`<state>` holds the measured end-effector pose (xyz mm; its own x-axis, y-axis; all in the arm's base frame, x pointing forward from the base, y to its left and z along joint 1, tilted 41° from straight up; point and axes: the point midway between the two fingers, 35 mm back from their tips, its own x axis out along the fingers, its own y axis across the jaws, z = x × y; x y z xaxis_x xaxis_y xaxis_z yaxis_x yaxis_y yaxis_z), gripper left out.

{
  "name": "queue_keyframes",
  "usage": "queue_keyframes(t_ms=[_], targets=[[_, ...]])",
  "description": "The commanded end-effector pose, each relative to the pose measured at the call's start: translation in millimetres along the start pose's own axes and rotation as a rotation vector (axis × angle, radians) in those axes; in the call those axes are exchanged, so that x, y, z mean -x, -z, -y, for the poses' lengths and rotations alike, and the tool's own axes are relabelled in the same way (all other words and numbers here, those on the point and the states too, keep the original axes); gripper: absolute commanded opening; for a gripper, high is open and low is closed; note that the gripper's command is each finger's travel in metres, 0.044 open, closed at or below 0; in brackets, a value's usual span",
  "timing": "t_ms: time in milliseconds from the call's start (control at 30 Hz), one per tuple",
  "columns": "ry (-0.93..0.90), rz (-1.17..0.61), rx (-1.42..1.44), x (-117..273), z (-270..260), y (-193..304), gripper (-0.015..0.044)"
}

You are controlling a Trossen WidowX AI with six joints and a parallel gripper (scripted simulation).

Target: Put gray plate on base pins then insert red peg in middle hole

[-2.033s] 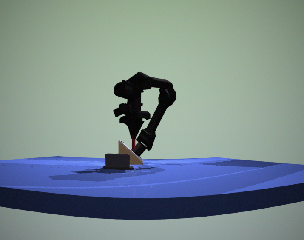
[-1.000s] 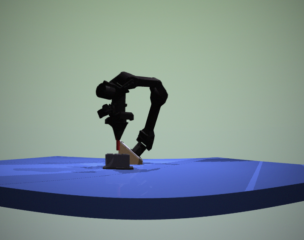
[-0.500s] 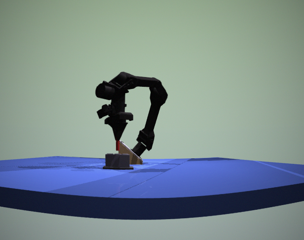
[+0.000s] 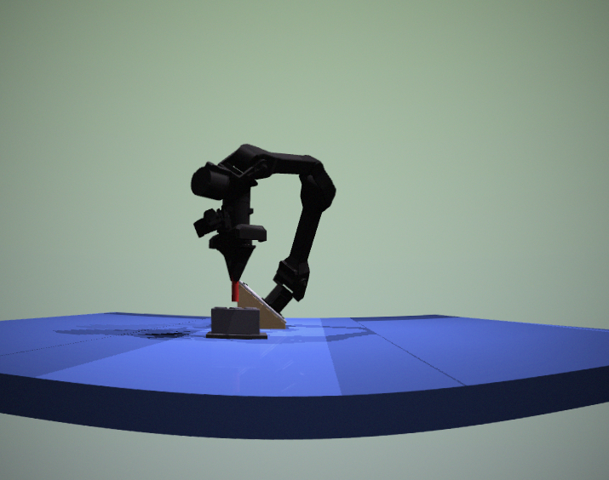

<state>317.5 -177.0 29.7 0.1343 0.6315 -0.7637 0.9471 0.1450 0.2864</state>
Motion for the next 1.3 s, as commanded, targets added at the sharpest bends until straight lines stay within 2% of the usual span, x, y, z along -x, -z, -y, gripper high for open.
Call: queue_keyframes(t_ms=[0, 300, 1267], targets=[[0.003, -0.004, -0.002, -5.8, 0.5, 0.9, 0.0000], [0.005, -0.003, 0.001, -17.1, 0.4, 1.1, 0.0000], [0.005, 0.002, 0.005, -15.7, 1.7, 3.0, 0.0000]])
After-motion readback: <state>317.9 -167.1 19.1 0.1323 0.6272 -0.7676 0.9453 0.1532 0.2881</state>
